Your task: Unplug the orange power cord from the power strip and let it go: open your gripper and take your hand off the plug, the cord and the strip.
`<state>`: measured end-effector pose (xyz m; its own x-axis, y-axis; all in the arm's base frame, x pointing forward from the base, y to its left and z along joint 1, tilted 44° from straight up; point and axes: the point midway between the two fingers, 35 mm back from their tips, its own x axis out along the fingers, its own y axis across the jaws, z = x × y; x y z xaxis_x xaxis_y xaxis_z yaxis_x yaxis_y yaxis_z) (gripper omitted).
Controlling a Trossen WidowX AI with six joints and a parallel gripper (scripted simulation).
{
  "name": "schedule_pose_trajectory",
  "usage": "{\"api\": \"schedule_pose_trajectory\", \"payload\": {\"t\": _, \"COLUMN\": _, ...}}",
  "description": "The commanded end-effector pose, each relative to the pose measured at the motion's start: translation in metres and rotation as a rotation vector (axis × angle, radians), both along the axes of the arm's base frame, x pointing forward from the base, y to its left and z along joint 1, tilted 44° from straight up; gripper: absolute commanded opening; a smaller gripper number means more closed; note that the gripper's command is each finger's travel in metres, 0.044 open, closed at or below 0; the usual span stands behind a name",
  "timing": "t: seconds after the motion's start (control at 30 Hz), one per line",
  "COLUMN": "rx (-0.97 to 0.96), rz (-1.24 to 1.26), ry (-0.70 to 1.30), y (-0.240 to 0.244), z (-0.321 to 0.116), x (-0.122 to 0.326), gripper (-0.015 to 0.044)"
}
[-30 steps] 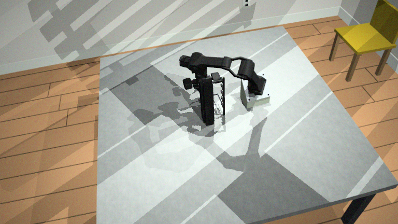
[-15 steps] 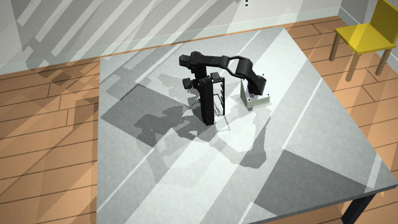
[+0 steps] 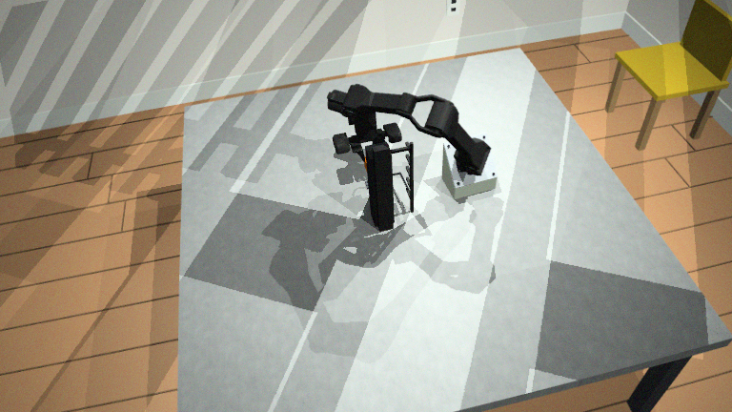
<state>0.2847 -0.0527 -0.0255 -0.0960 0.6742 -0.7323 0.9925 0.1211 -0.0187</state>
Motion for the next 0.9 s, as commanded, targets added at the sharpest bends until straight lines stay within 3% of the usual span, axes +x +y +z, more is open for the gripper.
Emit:
{"api": "schedule_pose_trajectory", "payload": {"t": 0.0, "rx": 0.002, "rz": -0.002, "ry": 0.005, "y": -0.006, "z": -0.004, "x": 0.000, "gripper": 0.0026}}
{"api": "schedule_pose_trajectory", "payload": {"t": 0.4, "rx": 0.005, "rz": -0.002, "ry": 0.007, "y": 0.000, "z": 0.000, "x": 0.000, "gripper": 0.0341}}
{"api": "schedule_pose_trajectory", "payload": {"t": 0.53, "rx": 0.002, "rz": -0.002, "ry": 0.007, "y": -0.019, "z": -0.011, "x": 0.004, "gripper": 0.0440}}
{"api": "schedule_pose_trajectory", "payload": {"t": 0.67, "rx": 0.001, "rz": -0.002, "ry": 0.006, "y": -0.051, "z": -0.031, "x": 0.006, "gripper": 0.0440}}
{"api": "schedule_pose_trajectory", "payload": {"t": 0.87, "rx": 0.001, "rz": -0.002, "ry": 0.006, "y": -0.052, "z": -0.032, "x": 0.005, "gripper": 0.0440}}
